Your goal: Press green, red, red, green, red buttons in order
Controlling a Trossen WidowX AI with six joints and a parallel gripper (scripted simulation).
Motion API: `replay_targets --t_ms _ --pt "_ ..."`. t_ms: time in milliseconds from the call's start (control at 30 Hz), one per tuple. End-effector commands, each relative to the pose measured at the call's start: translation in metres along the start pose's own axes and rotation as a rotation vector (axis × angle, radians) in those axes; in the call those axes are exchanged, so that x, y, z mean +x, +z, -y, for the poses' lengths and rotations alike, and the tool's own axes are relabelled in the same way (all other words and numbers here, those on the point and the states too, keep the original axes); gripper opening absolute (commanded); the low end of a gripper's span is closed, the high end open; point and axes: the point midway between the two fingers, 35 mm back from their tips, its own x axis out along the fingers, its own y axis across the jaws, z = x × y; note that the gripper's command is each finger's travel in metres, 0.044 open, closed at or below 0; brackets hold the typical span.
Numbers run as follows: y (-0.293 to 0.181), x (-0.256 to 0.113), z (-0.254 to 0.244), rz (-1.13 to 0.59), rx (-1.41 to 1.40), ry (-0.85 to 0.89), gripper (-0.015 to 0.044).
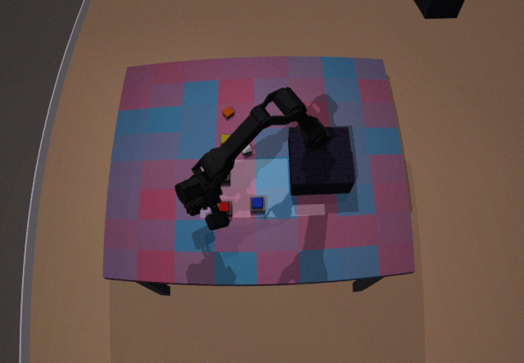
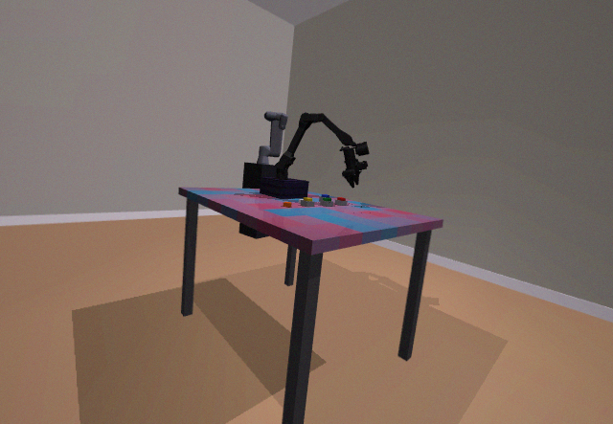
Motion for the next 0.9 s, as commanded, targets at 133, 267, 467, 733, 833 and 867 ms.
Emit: replay_targets --t_ms 133,267,467,733,833,867 --pt "-0.06 -0.05 0.115 -0.189 0.299 -0.188 0.04" --pt "-0.078 -0.063 0.136 -0.237 0.367 -0.223 0.04" --pt "-0.079 -0.063 0.136 -0.238 0.368 -0.223 0.04" --pt "-0.095 -0.005 0.147 -0.238 0.368 -0.223 0.0216" --pt "-0.095 -0.005 0.147 -0.238 0.368 -0.223 0.0138" --pt "-0.095 -0.005 0.147 -0.238 0.368 -0.223 0.0111"
